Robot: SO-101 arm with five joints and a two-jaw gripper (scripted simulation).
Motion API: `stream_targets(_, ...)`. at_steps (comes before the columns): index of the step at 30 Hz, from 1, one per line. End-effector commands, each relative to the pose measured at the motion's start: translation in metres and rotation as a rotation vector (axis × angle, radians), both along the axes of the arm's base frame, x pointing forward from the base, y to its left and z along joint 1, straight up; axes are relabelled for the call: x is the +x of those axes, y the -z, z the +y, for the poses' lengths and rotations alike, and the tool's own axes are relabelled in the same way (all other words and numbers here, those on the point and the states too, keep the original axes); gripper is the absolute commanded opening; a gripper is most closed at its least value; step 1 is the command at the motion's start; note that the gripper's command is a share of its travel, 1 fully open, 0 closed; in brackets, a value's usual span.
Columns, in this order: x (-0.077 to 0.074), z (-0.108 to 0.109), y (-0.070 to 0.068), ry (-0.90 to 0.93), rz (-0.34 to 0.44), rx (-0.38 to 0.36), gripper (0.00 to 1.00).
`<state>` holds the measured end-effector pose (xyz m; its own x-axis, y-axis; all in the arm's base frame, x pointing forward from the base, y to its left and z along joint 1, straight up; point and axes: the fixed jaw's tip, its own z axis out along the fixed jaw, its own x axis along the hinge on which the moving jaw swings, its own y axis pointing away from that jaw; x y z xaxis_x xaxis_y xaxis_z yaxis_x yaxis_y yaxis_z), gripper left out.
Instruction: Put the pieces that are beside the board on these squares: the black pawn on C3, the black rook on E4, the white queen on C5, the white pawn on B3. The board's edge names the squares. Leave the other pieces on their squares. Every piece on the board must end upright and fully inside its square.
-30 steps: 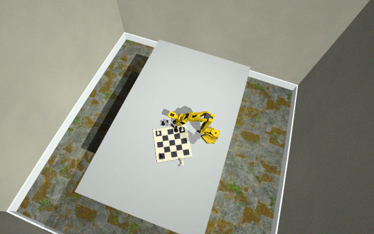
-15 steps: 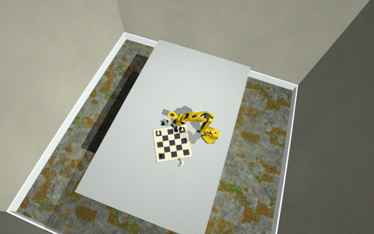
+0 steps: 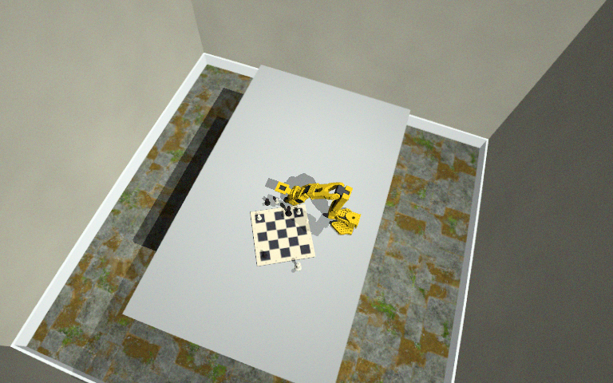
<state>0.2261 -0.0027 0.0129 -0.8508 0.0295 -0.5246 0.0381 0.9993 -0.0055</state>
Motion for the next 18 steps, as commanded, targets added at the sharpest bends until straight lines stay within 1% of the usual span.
stream_targets(1,-0.002,-0.002,-0.006,0.006,0.006,-0.001,0.00)
stream_targets(4,-0.002,-0.002,-0.013,0.006,0.006,-0.001,0.00)
stream_targets(6,-0.002,-0.002,-0.013,0.006,0.006,-0.001,0.00)
stream_targets(18,-0.002,-0.002,-0.049,0.006,0.005,-0.001,0.00)
